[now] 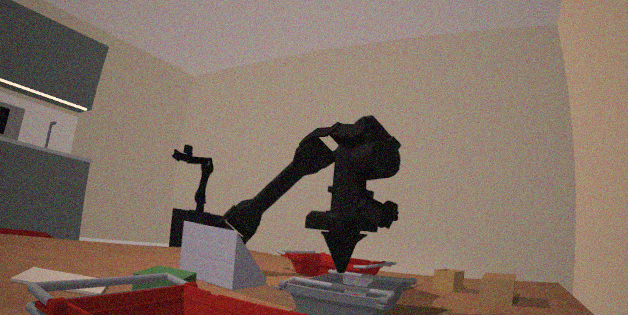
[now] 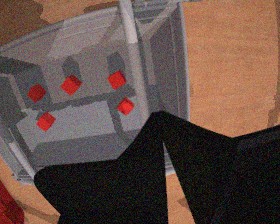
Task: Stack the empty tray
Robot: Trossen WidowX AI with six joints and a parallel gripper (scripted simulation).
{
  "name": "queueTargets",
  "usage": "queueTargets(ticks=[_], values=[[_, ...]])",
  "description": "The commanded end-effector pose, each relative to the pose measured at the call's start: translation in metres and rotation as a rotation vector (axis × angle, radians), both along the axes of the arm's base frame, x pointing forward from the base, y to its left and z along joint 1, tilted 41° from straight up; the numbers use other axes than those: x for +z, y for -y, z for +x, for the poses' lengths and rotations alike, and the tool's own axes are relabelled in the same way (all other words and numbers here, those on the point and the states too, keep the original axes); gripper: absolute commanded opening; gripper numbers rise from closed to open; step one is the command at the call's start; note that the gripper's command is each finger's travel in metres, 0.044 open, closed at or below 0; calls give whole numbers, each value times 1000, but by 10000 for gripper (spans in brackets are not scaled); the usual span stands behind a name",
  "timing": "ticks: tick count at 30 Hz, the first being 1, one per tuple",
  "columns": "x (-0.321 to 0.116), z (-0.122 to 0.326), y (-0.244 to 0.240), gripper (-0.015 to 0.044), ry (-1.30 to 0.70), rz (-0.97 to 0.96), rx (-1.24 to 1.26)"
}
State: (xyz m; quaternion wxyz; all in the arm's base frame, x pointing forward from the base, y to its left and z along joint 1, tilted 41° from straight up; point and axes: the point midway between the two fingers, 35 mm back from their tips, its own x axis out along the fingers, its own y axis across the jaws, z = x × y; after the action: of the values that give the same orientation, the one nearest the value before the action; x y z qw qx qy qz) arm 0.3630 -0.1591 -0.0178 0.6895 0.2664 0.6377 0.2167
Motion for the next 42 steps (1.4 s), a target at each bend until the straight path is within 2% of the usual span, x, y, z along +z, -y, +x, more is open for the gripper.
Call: queueTargets(ticks=[1,35,42], values=[[0,0,0,0,0,0,0],[0,0,0,0,0,0,0],[2,0,2,184,0,-1,-2]])
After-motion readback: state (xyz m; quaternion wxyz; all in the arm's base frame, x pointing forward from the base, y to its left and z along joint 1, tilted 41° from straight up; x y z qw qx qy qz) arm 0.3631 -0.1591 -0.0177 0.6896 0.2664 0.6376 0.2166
